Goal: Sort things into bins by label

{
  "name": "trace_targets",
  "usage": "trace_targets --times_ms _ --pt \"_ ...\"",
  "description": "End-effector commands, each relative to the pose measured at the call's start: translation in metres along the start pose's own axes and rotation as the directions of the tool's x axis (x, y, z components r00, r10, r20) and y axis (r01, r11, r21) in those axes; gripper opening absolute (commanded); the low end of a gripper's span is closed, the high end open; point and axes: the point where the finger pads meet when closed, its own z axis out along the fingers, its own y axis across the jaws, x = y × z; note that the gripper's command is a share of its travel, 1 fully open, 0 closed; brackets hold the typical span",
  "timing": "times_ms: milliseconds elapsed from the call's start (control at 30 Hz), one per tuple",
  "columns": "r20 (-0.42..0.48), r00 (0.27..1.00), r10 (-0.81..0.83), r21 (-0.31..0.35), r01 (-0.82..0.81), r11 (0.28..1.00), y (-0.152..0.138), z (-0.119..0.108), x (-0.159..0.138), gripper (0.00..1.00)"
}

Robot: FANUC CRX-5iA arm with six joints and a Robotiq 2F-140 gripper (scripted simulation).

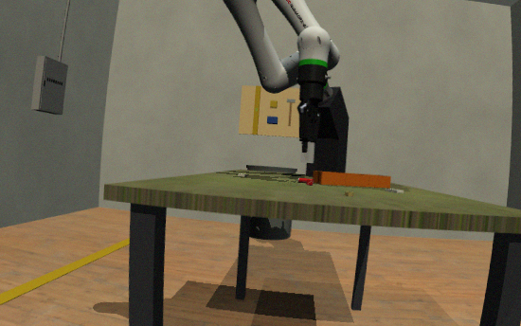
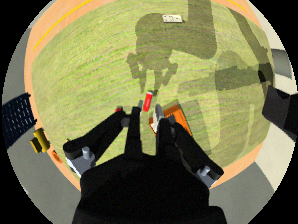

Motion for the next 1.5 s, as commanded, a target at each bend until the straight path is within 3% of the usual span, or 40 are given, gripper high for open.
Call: trace_targets --times_ms 0,333,1333,1367,1467 --pt "0.000 1.000 0.000 0.003 0.000 1.000 -0.001 0.011 0.000 0.26" --pt "0.000 1.000 0.000 0.003 0.000 1.000 -0.002 0.050 -0.001 0.26" --pt "0.000 1.000 0.000 0.003 0.000 1.000 -0.001 0.062 0.000 0.26" --pt "0.000 1.000 0.000 0.003 0.000 1.000 -0.001 0.062 0.000 0.15" --pt "0.000 1.000 0.000 0.003 0.000 1.000 -0.001 0.062 0.000 0.15"
